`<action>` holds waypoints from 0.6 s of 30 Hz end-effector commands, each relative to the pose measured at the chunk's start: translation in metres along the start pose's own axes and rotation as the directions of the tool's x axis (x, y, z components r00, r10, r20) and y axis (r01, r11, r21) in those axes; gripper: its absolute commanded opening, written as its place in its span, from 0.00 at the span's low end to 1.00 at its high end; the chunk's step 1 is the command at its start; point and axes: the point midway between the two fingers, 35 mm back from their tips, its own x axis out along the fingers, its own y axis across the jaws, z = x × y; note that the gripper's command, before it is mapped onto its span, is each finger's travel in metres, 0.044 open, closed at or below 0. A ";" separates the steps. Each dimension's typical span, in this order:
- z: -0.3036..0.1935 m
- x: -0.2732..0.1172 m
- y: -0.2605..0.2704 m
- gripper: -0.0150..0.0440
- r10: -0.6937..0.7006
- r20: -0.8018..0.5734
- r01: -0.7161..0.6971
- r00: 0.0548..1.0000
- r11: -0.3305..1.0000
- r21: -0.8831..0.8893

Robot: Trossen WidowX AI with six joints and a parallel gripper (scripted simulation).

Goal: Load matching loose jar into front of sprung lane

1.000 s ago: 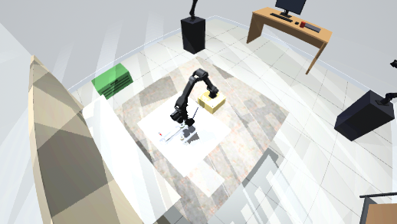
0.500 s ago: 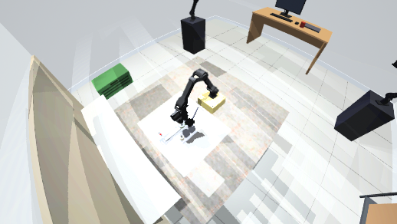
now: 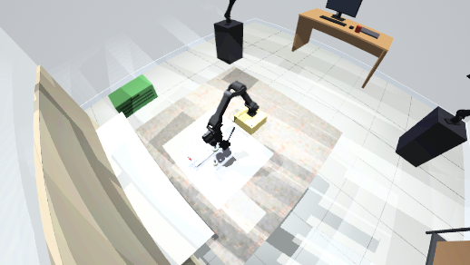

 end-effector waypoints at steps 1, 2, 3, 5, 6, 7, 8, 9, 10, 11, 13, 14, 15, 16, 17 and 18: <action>0.004 0.000 0.000 0.25 0.003 0.020 -0.003 1.000 1.000 -0.001; 0.003 0.000 0.000 0.25 0.003 0.020 -0.003 1.000 1.000 -0.001; 0.003 0.000 0.000 0.25 0.003 0.020 -0.003 1.000 1.000 -0.001; 0.003 0.000 0.000 0.25 0.003 0.020 -0.003 1.000 1.000 -0.001; 0.003 0.000 0.000 0.25 0.003 0.020 -0.003 1.000 1.000 -0.001; 0.003 0.000 0.000 0.25 0.003 0.019 -0.003 1.000 1.000 -0.001; 0.002 0.000 0.000 0.25 0.003 0.019 -0.003 1.000 1.000 -0.001; 0.002 0.000 0.000 0.25 0.003 0.019 -0.003 1.000 1.000 -0.001; 0.002 0.000 0.000 0.25 0.003 0.019 -0.003 1.000 1.000 -0.001; 0.002 0.000 0.000 0.25 0.003 0.019 -0.003 1.000 1.000 -0.001; 0.002 0.000 0.000 0.25 0.003 0.019 -0.003 1.000 1.000 -0.001; 0.001 0.000 0.000 0.25 0.003 0.019 -0.003 1.000 1.000 -0.001; 0.001 0.000 0.000 0.25 0.003 0.019 -0.003 1.000 1.000 -0.001; 0.001 0.000 0.000 0.25 0.003 0.019 -0.003 1.000 1.000 -0.001; 0.001 0.000 0.000 0.25 0.003 0.019 -0.003 1.000 1.000 -0.001; 0.001 0.000 0.000 0.25 0.003 0.019 -0.003 1.000 1.000 -0.001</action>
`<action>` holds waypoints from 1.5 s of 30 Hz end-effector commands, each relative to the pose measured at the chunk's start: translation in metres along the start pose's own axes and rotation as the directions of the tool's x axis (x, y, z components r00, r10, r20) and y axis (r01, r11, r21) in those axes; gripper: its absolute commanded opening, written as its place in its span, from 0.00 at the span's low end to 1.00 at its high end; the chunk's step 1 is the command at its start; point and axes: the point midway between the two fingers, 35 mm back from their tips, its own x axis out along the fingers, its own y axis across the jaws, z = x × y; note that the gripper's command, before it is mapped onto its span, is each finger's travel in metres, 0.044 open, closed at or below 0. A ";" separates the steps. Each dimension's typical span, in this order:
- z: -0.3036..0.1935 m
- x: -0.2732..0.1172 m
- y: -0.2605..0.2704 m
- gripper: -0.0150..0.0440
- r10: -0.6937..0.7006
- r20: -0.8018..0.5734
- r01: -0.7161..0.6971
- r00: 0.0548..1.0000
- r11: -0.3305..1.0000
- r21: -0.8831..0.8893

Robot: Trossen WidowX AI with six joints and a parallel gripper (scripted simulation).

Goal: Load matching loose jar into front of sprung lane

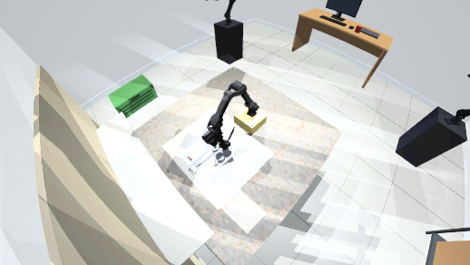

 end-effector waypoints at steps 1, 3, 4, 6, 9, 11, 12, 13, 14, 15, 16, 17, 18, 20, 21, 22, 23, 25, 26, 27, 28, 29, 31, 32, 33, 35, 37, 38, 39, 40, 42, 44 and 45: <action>0.001 0.000 0.000 0.25 0.003 0.010 -0.003 1.000 1.000 -0.001; 0.001 0.000 0.000 0.25 0.003 0.010 -0.003 1.000 1.000 -0.001; 0.001 0.000 0.000 0.25 0.003 0.010 -0.003 1.000 1.000 -0.001; 0.000 0.000 0.000 0.25 0.003 0.010 -0.003 1.000 1.000 -0.001; 0.000 0.000 0.000 0.25 0.003 0.010 -0.003 1.000 1.000 -0.001; 0.000 0.000 0.000 0.25 0.003 0.010 -0.003 1.000 1.000 -0.001; -0.001 0.000 0.000 0.25 0.003 0.010 -0.003 1.000 1.000 -0.001; -0.001 0.000 0.000 0.25 0.003 0.010 -0.003 1.000 1.000 -0.001; -0.001 0.000 0.000 0.25 0.003 0.010 -0.003 1.000 1.000 -0.001; -0.001 0.000 0.000 0.25 0.003 0.010 -0.003 1.000 1.000 -0.001; -0.001 0.000 0.000 0.25 0.003 0.010 -0.003 1.000 1.000 -0.001; -0.001 0.000 0.000 0.25 0.003 0.010 -0.003 1.000 1.000 -0.001; -0.002 0.000 0.000 0.25 0.003 0.010 -0.003 1.000 1.000 -0.001; -0.002 0.000 0.000 0.25 0.003 0.010 -0.003 1.000 1.000 -0.001; -0.002 0.000 0.000 0.25 0.003 0.010 -0.003 1.000 1.000 -0.001; -0.002 0.000 0.000 0.25 0.003 0.010 -0.003 1.000 1.000 -0.001; -0.002 0.000 0.000 0.25 0.003 0.010 -0.003 1.000 1.000 -0.001; -0.003 0.000 0.000 0.25 0.003 0.010 -0.003 1.000 1.000 -0.001; -0.003 0.000 0.000 0.25 0.003 0.010 -0.003 1.000 1.000 -0.001; -0.003 0.000 0.000 0.25 0.003 0.010 -0.003 1.000 1.000 -0.001; -0.003 0.000 0.000 0.25 0.003 0.010 -0.003 1.000 1.000 -0.001; -0.003 0.000 0.000 0.25 0.003 0.010 -0.003 1.000 1.000 -0.001; -0.004 0.000 0.000 0.25 0.003 0.010 -0.003 1.000 1.000 -0.001; -0.004 0.000 0.000 0.25 0.003 0.010 -0.003 1.000 1.000 -0.001; -0.004 0.000 0.000 0.25 0.003 0.010 -0.003 1.000 1.000 -0.001; -0.004 0.000 0.000 0.25 0.003 0.010 -0.003 1.000 1.000 -0.001; -0.005 0.000 0.000 0.25 0.003 0.010 -0.003 1.000 1.000 -0.001; -0.006 0.000 0.000 0.25 0.003 0.009 -0.003 1.000 1.000 -0.001; -0.006 0.000 0.000 0.25 0.003 0.009 -0.003 1.000 1.000 -0.001; -0.007 0.000 0.000 0.25 0.003 0.009 -0.003 1.000 1.000 -0.001; -0.007 0.000 0.000 0.25 0.003 0.009 -0.003 1.000 1.000 -0.001; -0.007 0.000 0.000 0.25 0.003 0.009 -0.003 1.000 1.000 -0.001; -0.007 0.000 0.000 0.25 0.003 0.009 -0.003 1.000 1.000 -0.001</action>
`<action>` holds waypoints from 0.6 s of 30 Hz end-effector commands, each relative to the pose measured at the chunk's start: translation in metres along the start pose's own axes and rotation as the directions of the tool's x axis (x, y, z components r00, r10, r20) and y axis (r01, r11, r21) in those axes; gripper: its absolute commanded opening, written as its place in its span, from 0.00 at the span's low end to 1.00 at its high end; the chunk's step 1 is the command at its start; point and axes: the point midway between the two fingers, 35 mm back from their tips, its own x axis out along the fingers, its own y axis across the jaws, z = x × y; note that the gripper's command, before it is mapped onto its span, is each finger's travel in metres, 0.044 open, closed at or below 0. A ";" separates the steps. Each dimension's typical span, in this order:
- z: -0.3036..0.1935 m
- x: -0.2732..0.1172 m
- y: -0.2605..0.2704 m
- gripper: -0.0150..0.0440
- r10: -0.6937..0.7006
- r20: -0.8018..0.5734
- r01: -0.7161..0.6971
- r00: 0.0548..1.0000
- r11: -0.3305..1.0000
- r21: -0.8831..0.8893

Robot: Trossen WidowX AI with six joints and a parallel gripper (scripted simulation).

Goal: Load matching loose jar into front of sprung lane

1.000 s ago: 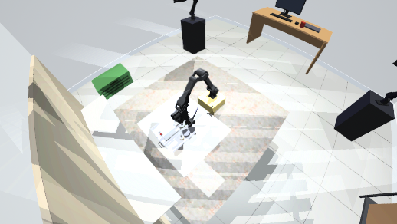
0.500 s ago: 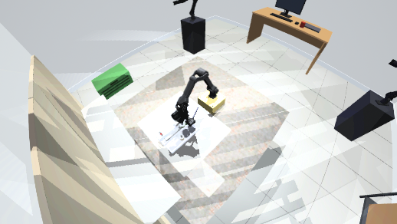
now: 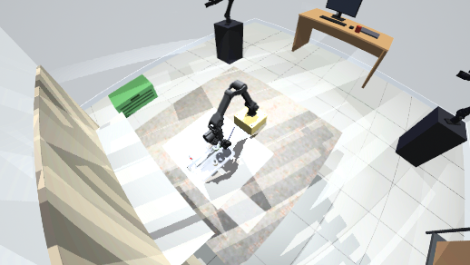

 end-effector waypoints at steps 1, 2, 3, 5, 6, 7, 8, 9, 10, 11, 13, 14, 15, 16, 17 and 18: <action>-0.001 0.000 0.000 0.25 0.002 0.001 -0.002 1.000 1.000 -0.002; -0.001 0.000 0.000 0.25 0.002 0.001 -0.002 1.000 1.000 -0.002; -0.001 0.000 0.000 0.25 0.002 0.001 -0.002 1.000 1.000 -0.002; -0.001 0.000 0.000 0.25 0.002 0.001 -0.002 1.000 1.000 -0.002; -0.001 0.000 0.000 0.25 0.002 0.001 -0.002 1.000 1.000 -0.002; -0.001 0.000 0.000 0.25 0.002 0.001 -0.002 1.000 1.000 -0.002; -0.001 0.000 0.000 0.30 0.002 0.001 -0.002 1.000 1.000 -0.002; 0.000 0.000 0.000 0.34 0.002 0.001 -0.002 1.000 1.000 -0.002; 0.000 0.000 0.000 0.39 0.002 0.001 -0.002 1.000 1.000 -0.002; 0.000 0.000 0.000 0.43 0.002 0.001 -0.002 1.000 1.000 -0.002; 0.000 0.000 0.000 0.52 0.002 0.001 -0.002 1.000 1.000 -0.002; 0.000 0.000 0.000 0.57 0.002 0.001 -0.002 1.000 1.000 -0.002; 0.000 0.000 0.000 0.61 0.002 0.001 -0.002 1.000 1.000 -0.002; 0.000 0.000 0.000 0.65 0.002 0.001 -0.002 1.000 1.000 -0.002; 0.000 0.000 0.000 0.70 0.002 0.001 -0.002 1.000 1.000 -0.002; 0.000 0.000 0.000 0.74 0.002 0.001 -0.002 1.000 1.000 -0.002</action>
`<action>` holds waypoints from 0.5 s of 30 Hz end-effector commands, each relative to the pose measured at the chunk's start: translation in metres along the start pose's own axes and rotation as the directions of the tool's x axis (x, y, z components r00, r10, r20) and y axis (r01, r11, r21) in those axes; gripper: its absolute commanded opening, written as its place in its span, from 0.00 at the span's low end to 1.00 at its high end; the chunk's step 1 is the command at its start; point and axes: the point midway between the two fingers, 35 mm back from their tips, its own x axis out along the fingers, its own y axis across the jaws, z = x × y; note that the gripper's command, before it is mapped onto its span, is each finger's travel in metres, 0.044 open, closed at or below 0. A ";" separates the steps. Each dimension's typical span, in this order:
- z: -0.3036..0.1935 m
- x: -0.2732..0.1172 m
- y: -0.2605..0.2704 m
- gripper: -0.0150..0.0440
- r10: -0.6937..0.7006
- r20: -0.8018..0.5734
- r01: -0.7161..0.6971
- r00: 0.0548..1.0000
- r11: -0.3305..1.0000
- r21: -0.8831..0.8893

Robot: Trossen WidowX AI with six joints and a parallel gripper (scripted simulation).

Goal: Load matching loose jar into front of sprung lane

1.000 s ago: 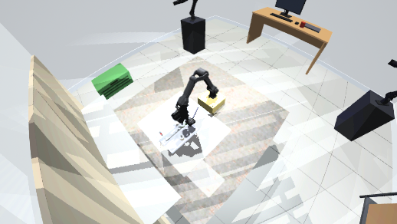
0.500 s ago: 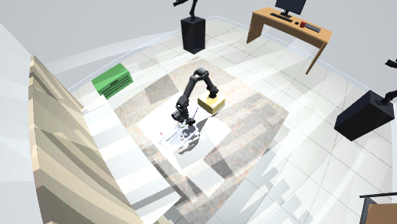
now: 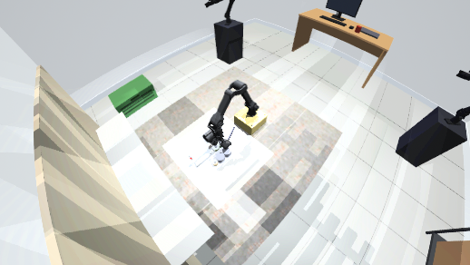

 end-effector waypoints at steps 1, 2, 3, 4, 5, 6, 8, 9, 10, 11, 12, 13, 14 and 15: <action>0.000 0.000 0.000 0.76 0.001 0.000 -0.001 1.000 1.000 -0.003; 0.000 0.000 0.000 0.76 0.001 0.000 -0.001 1.000 1.000 -0.003; 0.000 0.000 0.000 0.76 0.001 0.000 -0.001 1.000 1.000 -0.003; 0.000 0.000 0.000 0.76 0.001 0.000 -0.001 1.000 1.000 -0.003; 0.000 0.000 0.000 0.76 0.001 0.000 -0.001 1.000 1.000 -0.003; 0.000 -0.001 0.000 0.76 0.001 0.000 -0.001 1.000 1.000 -0.003; 0.000 -0.006 0.000 0.76 0.001 0.000 -0.001 1.000 1.000 -0.003; 0.000 -0.010 0.000 0.76 0.001 0.000 -0.001 1.000 1.000 -0.003; 0.000 -0.013 0.000 0.76 0.001 0.000 -0.001 1.000 1.000 -0.003; 0.000 -0.017 0.000 0.76 0.001 0.000 -0.001 1.000 1.000 -0.003; 0.000 -0.019 0.000 0.76 0.001 0.000 -0.001 1.000 1.000 -0.003; 0.000 -0.020 0.000 0.76 0.001 0.000 -0.001 1.000 1.000 -0.003; 0.000 -0.020 0.000 0.76 0.001 0.000 -0.001 1.000 1.000 -0.003; 0.000 -0.020 0.000 0.76 0.001 0.000 -0.001 1.000 1.000 -0.003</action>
